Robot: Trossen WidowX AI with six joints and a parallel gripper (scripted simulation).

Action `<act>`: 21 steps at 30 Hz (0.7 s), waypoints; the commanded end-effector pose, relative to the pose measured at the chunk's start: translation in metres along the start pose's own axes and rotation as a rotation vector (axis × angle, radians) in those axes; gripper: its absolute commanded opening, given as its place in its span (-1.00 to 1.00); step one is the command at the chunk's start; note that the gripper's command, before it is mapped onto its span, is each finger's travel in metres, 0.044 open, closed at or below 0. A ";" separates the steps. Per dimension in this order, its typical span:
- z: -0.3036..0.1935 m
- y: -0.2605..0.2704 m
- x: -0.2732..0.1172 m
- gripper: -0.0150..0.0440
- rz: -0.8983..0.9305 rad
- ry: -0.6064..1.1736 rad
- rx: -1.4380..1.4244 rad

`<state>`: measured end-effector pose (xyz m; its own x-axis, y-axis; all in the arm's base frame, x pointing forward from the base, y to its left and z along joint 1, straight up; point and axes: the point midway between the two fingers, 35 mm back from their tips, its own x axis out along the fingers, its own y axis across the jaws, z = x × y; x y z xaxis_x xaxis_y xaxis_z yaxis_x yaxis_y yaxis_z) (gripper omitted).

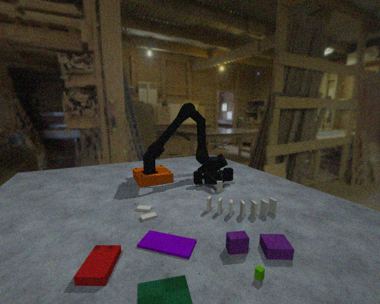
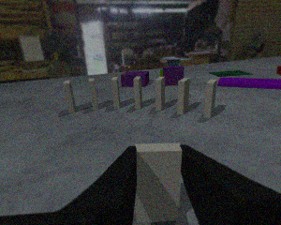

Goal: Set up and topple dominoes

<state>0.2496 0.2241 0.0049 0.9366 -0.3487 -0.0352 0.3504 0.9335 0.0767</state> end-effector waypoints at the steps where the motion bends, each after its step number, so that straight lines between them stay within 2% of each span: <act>1: -0.005 -0.003 -0.001 -0.13 0.004 -0.004 -0.021; 21: -0.005 -0.012 0.000 -0.13 0.006 -0.020 -0.004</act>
<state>0.2473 0.2192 0.0034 0.9384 -0.3452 -0.0164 0.3451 0.9331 0.1008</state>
